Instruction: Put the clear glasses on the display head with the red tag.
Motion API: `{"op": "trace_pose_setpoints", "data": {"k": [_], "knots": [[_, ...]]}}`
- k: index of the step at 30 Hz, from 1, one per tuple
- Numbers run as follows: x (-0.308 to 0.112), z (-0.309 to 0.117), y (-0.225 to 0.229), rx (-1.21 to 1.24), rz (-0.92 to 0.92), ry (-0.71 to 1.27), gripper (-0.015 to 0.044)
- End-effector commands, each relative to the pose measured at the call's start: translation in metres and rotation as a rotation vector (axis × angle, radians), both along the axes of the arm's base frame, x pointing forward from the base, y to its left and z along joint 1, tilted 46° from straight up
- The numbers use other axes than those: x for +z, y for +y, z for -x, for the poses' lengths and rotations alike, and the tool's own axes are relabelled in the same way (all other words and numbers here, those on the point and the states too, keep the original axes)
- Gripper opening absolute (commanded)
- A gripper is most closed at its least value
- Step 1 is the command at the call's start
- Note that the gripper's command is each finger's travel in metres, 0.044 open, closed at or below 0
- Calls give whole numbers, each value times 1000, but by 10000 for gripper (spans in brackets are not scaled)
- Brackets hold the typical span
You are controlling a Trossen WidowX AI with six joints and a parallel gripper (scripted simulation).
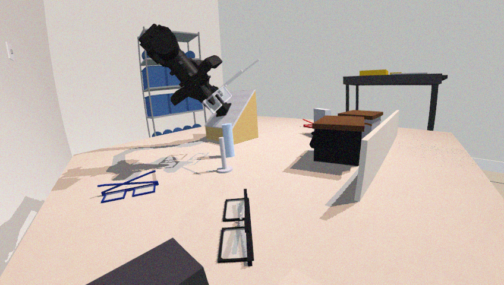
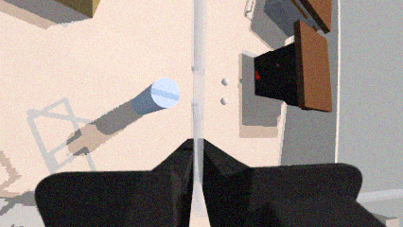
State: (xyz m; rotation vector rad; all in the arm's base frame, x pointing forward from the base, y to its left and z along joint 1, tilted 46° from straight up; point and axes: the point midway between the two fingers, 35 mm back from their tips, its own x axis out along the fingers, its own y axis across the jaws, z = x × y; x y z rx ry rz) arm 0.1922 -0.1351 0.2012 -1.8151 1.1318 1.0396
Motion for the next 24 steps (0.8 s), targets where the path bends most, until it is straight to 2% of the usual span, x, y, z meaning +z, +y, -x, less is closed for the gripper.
{"op": "trace_pose_setpoints", "data": {"k": [1,12,24], "knots": [[-16,-9,1,-62,-7,60,0],[-55,-30,14,-208,56,200,0],[-93,-50,35,-320,236,274,0]]}}
